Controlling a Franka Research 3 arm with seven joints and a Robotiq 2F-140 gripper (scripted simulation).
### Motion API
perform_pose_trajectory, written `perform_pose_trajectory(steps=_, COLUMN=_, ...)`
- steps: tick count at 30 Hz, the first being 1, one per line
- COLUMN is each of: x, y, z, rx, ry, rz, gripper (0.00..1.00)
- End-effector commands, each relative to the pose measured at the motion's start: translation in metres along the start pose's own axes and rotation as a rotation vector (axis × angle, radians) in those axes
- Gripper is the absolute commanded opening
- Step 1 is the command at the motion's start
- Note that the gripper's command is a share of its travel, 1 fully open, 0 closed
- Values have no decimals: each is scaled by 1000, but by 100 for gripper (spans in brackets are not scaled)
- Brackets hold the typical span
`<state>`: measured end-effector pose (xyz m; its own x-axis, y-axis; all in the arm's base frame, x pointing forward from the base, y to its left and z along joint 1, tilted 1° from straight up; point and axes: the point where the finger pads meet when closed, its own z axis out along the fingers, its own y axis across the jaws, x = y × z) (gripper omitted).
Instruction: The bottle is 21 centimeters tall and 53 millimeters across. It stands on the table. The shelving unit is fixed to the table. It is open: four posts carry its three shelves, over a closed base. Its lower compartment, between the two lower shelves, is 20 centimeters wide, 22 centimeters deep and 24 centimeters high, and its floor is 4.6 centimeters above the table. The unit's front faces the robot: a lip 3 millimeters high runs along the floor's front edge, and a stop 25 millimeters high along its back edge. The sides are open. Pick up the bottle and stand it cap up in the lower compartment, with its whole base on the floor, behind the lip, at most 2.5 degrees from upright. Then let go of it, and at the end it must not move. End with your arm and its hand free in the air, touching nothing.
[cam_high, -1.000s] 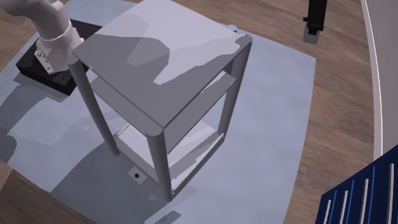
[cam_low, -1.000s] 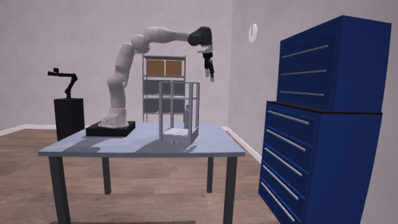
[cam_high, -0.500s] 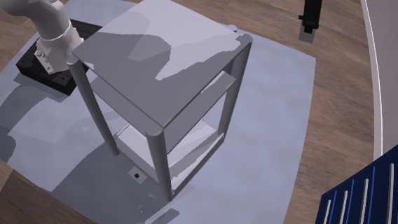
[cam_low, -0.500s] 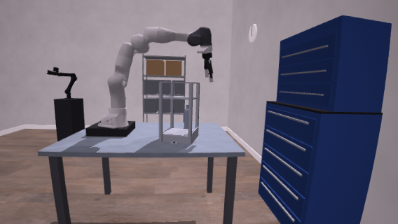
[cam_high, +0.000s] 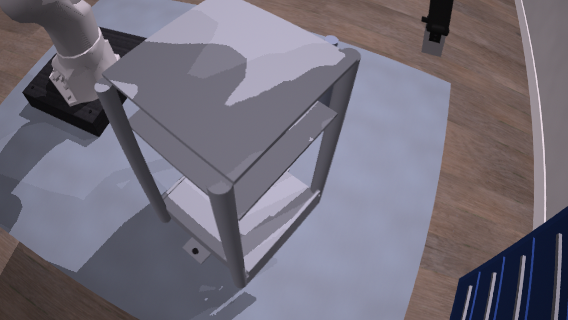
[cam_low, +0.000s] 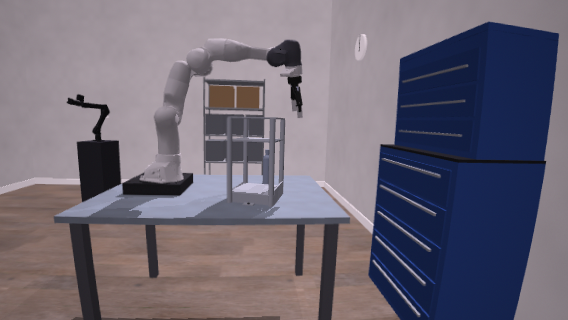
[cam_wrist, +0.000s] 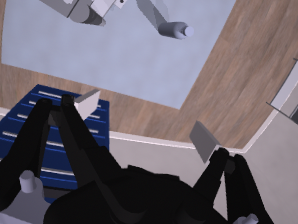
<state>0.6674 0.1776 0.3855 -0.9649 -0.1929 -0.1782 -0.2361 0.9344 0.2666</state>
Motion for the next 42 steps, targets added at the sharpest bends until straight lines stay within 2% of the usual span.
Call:
perform_pose_trajectory(steps=1, x=0, y=-1, z=0, rx=3, ry=-1, rz=15, gripper=100)
perform_pose_trajectory(steps=2, x=10, y=9, z=7, rx=18, ry=17, rz=41, gripper=100)
perform_pose_trajectory(steps=20, x=10, y=9, z=7, rx=18, ry=17, rz=41, gripper=100)
perform_pose_trajectory(steps=21, x=21, y=19, z=14, rx=34, ry=34, rz=67, gripper=100)
perform_pose_trajectory(steps=38, x=21, y=19, z=14, rx=34, ry=34, rz=67, gripper=100)
perform_pose_trajectory(steps=39, x=32, y=27, z=21, rx=52, ry=50, rz=92, gripper=100)
perform_pose_trajectory(steps=42, x=32, y=27, z=21, rx=52, ry=50, rz=92, gripper=100)
